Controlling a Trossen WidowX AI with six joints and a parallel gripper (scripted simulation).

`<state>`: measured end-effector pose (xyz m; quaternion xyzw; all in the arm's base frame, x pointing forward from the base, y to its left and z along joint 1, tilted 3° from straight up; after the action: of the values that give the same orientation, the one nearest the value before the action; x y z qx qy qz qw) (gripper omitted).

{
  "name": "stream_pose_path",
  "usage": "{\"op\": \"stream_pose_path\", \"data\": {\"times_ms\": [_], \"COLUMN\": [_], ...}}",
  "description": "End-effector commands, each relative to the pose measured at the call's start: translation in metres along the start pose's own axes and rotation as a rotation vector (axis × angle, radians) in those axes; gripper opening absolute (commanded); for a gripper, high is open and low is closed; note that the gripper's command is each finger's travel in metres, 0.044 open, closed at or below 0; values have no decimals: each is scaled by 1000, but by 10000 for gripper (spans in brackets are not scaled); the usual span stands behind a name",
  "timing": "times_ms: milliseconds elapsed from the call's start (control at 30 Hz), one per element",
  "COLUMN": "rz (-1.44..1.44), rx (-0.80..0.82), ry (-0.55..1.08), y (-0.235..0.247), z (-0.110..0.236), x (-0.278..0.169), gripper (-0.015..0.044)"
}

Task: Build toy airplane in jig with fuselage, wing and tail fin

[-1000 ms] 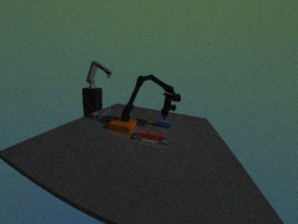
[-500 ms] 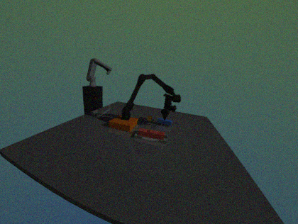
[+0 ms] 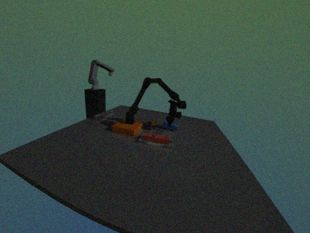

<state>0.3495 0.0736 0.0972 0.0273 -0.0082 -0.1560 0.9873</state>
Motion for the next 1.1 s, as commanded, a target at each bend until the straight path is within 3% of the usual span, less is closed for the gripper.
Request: {"op": "stream_pose_path", "data": {"times_ms": [0, 167, 500, 700, 867, 1067], "rz": [-3, -3, -3, -3, -12, -29], "rx": [-5, -5, -5, -5, 8, 36], "ry": [11, 11, 11, 11, -11, -61], "y": [0, -1, -1, -1, 0, 2], "z": [-11, -16, -16, -16, -10, 5], "x": [-1, -1, -1, -1, 2, 9], "gripper": [440, 440, 177, 137, 6, 0]}}
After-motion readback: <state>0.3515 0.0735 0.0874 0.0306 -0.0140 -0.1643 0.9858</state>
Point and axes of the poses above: the point midway between the two fingers, 35 mm back from their tips, its own z axis back along the fingers, its own y axis across the jaws, x = y × z, the point moved 6 cm from there along z, back along the fingers, and after that the axes turned 2 degrees about -z, right-handed, at the moved point
